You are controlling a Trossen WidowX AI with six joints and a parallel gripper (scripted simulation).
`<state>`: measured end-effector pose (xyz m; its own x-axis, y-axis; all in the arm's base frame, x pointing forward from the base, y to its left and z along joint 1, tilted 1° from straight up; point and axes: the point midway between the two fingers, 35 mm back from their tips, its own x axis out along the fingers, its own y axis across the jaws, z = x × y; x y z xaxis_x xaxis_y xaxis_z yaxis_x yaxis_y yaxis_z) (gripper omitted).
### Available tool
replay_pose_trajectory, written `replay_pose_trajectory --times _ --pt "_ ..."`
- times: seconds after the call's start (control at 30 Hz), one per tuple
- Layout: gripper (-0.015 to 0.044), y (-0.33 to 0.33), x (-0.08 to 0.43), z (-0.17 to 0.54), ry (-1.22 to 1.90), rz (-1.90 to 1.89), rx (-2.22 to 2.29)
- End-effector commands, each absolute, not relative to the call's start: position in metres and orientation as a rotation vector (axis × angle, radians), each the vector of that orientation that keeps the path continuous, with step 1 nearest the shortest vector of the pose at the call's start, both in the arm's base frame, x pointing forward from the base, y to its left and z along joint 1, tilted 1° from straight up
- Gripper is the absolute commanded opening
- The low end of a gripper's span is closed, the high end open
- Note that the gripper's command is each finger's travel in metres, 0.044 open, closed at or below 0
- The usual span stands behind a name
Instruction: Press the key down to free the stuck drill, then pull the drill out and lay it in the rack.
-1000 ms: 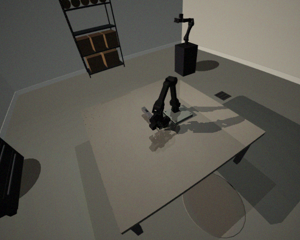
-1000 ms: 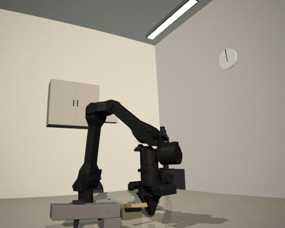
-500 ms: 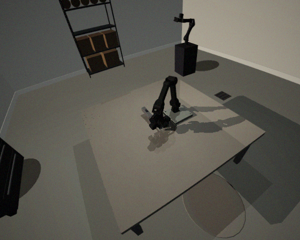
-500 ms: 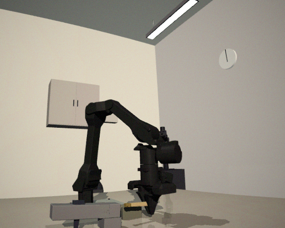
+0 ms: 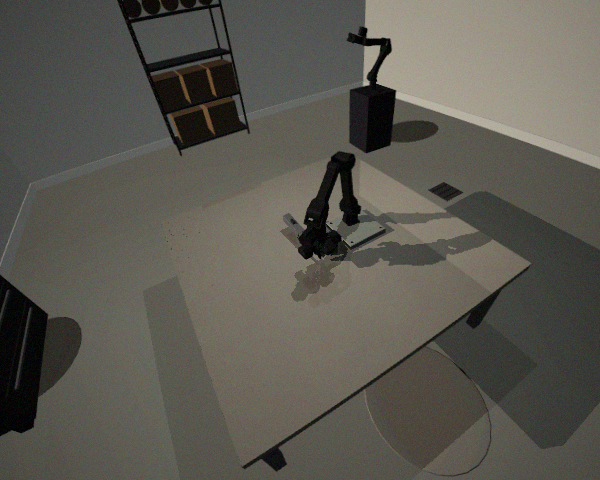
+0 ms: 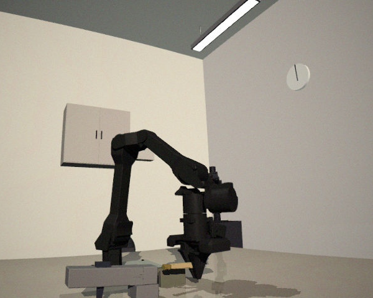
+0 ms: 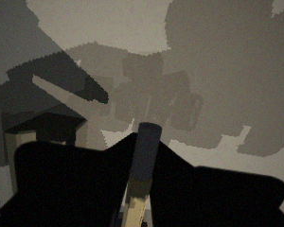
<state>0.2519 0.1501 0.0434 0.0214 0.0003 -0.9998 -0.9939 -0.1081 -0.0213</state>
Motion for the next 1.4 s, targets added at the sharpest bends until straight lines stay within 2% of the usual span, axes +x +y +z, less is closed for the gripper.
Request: replay_pose_trajectory --times 0.0,1.37 --pt "0.0 0.1501 0.2521 0.0467 1.136 1.267 -1.297" --pt "0.0 0.1496 0.2518 0.0554 1.136 1.267 -1.297"
